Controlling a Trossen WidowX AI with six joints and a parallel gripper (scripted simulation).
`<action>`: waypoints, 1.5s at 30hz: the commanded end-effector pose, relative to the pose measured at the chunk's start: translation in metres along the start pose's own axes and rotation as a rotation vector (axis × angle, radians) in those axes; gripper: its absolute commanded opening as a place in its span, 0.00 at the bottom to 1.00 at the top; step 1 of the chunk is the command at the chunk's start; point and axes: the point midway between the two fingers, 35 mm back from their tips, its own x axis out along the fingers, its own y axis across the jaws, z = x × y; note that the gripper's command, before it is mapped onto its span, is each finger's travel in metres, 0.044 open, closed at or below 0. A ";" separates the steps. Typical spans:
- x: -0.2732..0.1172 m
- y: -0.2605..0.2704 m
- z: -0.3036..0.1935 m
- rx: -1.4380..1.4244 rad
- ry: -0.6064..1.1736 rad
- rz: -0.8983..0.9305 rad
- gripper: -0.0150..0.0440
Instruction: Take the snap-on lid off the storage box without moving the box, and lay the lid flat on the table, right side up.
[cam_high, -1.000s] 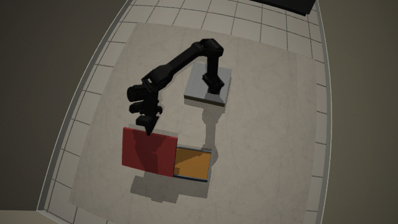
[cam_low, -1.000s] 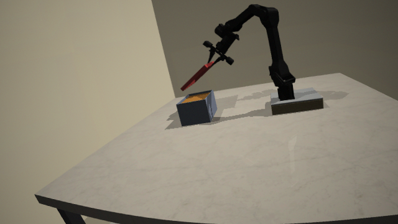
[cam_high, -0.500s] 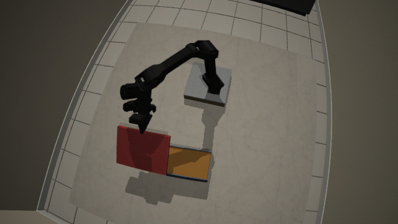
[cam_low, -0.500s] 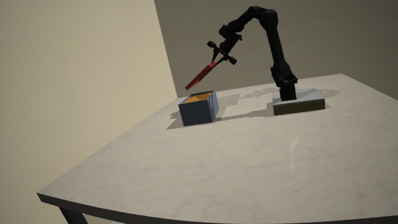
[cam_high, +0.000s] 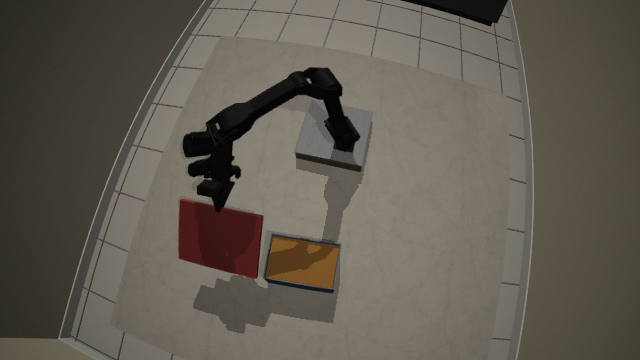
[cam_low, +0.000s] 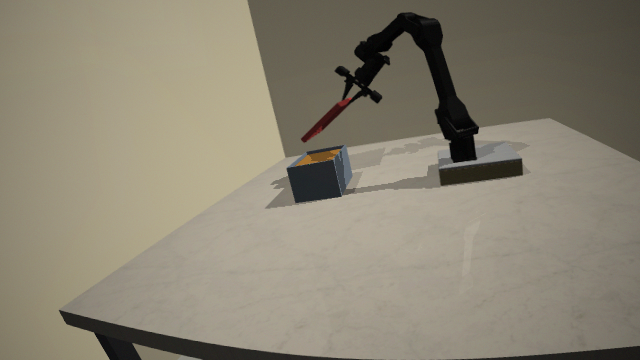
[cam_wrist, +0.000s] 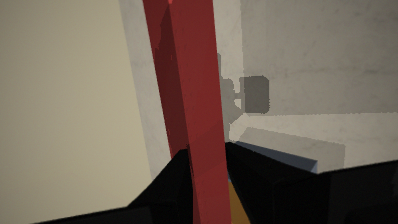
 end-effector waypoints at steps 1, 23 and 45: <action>-0.003 0.004 0.007 -0.010 0.000 0.013 0.25; -0.006 0.002 0.047 -0.012 -0.002 0.012 0.25; 0.008 -0.016 0.044 -0.012 -0.002 0.012 0.25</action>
